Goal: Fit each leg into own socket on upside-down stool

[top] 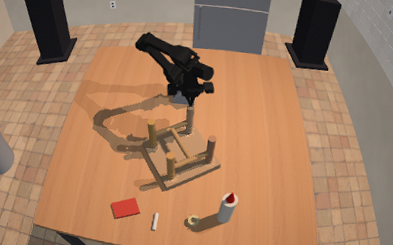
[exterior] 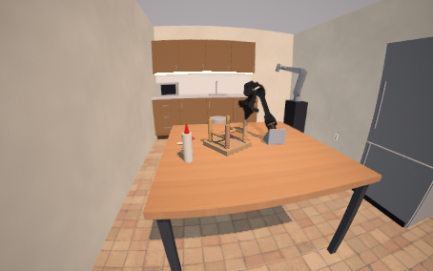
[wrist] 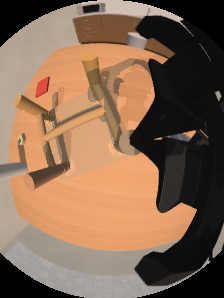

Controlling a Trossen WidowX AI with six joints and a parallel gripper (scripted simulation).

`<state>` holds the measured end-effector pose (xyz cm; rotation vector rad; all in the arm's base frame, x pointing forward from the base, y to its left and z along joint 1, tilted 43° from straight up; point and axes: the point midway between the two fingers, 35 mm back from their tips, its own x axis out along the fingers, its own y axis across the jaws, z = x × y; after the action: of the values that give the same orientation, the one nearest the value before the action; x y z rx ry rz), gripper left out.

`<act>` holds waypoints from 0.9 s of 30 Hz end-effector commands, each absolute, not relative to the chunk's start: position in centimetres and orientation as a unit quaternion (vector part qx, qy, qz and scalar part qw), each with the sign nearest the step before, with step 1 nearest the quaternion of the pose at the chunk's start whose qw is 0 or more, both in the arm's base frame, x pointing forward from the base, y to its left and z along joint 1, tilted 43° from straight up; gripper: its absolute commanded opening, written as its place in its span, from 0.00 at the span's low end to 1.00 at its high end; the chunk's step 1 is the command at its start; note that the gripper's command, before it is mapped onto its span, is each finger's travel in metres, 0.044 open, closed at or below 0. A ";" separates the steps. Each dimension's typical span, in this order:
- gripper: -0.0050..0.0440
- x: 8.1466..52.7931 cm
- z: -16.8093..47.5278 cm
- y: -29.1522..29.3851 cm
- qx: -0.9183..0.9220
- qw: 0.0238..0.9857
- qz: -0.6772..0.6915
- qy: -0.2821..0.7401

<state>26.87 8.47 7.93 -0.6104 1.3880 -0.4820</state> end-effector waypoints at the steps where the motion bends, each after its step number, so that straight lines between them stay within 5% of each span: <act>1: 0.10 27.0 8.4 9.1 -0.272 0.704 -0.213 0.620; 12: 0.10 27.1 9.5 10.1 -0.270 0.709 -0.208 0.617; 27: 0.10 34.6 18.7 0.2 -0.168 0.723 -0.373 0.556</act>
<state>33.45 2.55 16.75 -0.4128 1.2605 -0.7445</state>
